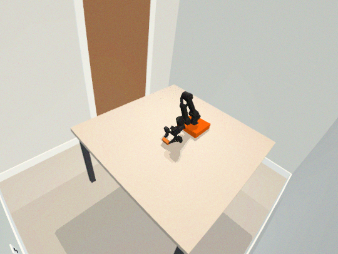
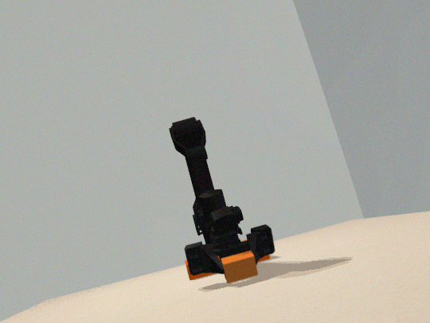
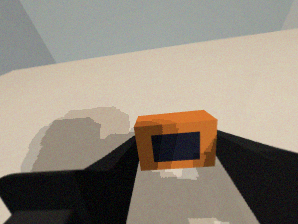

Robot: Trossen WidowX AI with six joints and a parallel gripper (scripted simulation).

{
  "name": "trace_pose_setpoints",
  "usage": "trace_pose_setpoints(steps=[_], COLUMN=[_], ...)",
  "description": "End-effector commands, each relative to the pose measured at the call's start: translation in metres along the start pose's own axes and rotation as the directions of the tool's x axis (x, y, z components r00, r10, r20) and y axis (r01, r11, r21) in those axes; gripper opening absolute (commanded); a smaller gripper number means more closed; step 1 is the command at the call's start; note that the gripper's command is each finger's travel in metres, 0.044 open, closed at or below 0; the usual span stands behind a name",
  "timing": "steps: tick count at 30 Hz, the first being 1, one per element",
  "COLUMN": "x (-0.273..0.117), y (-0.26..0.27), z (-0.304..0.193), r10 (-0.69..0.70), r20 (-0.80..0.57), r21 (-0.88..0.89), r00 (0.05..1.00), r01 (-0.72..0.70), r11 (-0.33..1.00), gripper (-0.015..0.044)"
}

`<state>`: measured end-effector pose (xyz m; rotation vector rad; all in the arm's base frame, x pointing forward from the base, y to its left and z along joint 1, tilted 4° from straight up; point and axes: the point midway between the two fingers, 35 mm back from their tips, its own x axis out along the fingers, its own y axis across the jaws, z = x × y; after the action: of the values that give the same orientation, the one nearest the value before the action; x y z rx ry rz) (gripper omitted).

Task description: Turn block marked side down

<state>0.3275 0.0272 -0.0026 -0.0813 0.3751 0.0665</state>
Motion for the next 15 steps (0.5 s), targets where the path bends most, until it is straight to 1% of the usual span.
trace_pose_setpoints(steps=[1,13,14,15], x=[-0.0003,-0.0003,-0.0003,-0.0003], y=[0.0006,0.0006,0.0006,0.0006], z=[0.0009,0.0009,0.0009,0.0009], r10=[0.004,0.004,0.004,0.004], r20=[0.004,0.004,0.004,0.004], r21=[-0.005,-0.005,-0.005,-0.005], r00=[1.0,1.0,1.0,1.0], r01=[-0.004,-0.004,-0.004,-0.004], r11=[1.0,1.0,1.0,1.0], gripper=[0.0105,0.042,0.044,0.044])
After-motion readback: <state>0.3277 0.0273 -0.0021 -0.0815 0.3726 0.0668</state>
